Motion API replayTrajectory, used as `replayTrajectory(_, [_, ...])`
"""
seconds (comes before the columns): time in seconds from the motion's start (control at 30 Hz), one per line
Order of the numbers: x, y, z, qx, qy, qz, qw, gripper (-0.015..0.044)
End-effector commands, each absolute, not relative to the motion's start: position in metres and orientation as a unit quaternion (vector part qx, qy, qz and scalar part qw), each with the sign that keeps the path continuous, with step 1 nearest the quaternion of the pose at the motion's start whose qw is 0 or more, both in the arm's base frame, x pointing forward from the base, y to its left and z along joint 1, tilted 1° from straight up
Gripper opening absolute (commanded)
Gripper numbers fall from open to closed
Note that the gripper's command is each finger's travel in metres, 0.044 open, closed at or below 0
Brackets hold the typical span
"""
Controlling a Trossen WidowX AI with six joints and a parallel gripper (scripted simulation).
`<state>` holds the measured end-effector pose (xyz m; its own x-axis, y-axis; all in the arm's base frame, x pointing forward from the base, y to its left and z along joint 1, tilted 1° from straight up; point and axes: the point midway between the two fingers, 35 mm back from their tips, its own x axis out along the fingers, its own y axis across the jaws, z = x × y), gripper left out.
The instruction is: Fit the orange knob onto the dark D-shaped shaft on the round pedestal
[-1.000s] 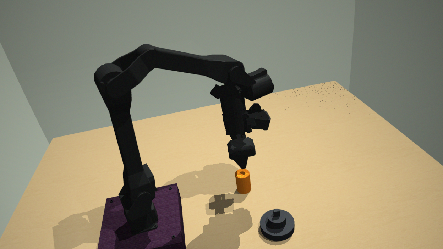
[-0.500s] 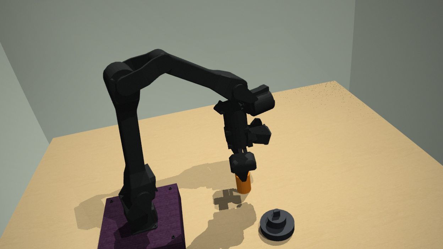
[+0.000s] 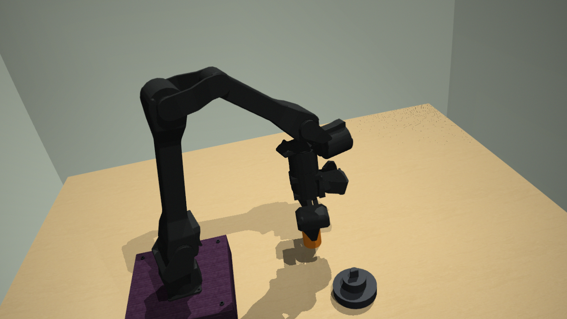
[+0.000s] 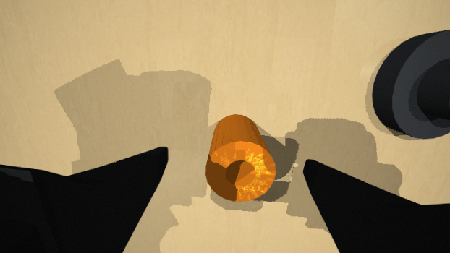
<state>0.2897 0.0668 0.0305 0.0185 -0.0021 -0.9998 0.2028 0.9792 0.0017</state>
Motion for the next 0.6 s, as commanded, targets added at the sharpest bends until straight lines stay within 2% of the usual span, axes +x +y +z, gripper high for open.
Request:
replayTrajectory(0.0, [0.289, 0.066, 0.024, 0.068, 0.697, -0.072, 0.710, 0.0440])
replayTrajectory(0.57, [0.288, 0.065, -0.003, 0.068, 0.697, -0.072, 0.710, 0.0440])
